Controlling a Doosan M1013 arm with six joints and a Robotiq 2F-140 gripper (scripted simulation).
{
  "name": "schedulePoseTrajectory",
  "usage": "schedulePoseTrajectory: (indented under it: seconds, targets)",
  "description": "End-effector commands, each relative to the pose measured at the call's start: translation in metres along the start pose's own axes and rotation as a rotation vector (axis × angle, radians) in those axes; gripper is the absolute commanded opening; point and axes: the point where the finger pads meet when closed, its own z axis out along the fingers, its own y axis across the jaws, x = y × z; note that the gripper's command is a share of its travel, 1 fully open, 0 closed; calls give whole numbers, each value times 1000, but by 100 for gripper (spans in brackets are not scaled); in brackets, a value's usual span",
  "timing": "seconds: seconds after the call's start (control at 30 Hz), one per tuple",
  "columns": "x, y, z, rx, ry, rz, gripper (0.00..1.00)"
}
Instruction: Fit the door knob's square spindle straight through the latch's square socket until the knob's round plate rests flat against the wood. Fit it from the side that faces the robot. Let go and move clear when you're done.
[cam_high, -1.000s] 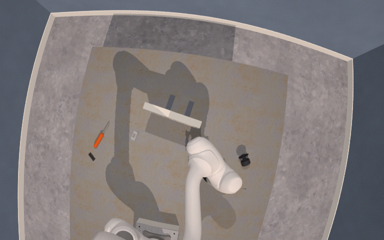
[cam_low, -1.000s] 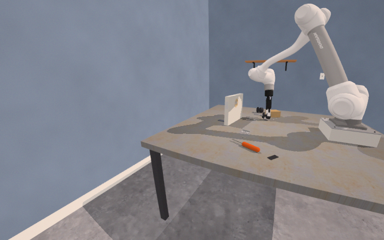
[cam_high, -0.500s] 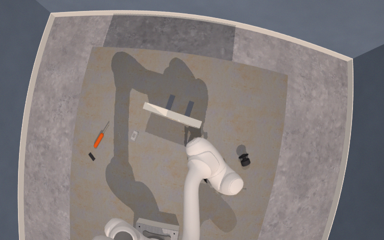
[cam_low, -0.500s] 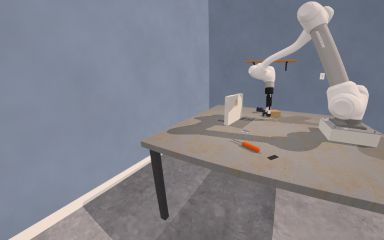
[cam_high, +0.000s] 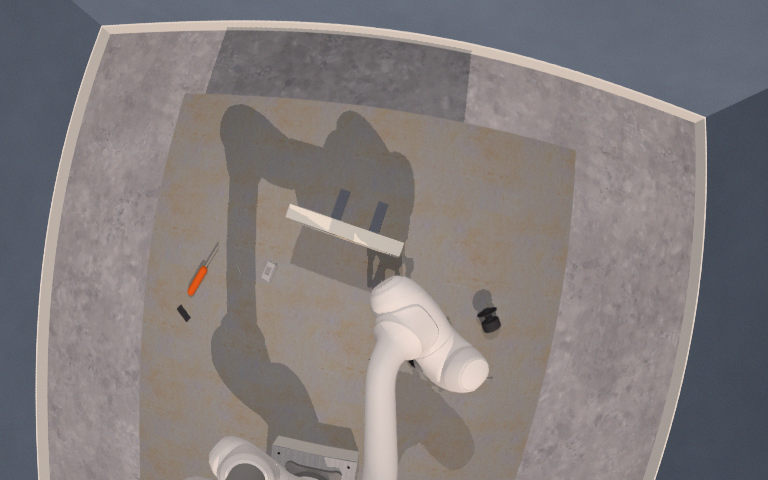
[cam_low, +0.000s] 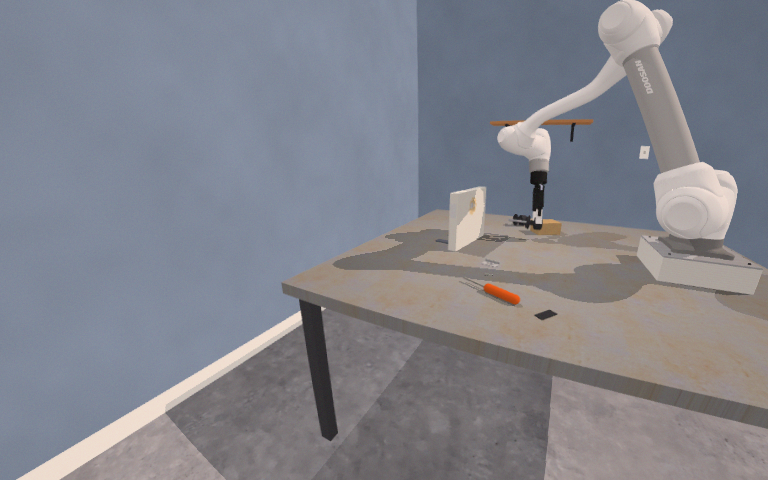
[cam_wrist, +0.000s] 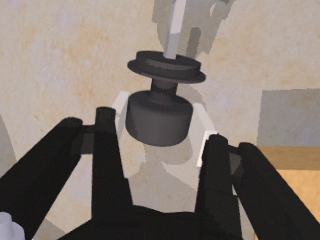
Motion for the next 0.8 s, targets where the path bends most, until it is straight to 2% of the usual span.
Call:
schedulePoseTrajectory:
  seconds: [0.0, 0.27, 0.77]
  targets:
    - [0, -4, -10, 0, 0, 0, 42]
    - [0, -6, -17, 0, 0, 0, 42]
    - [0, -6, -17, 0, 0, 0, 42]
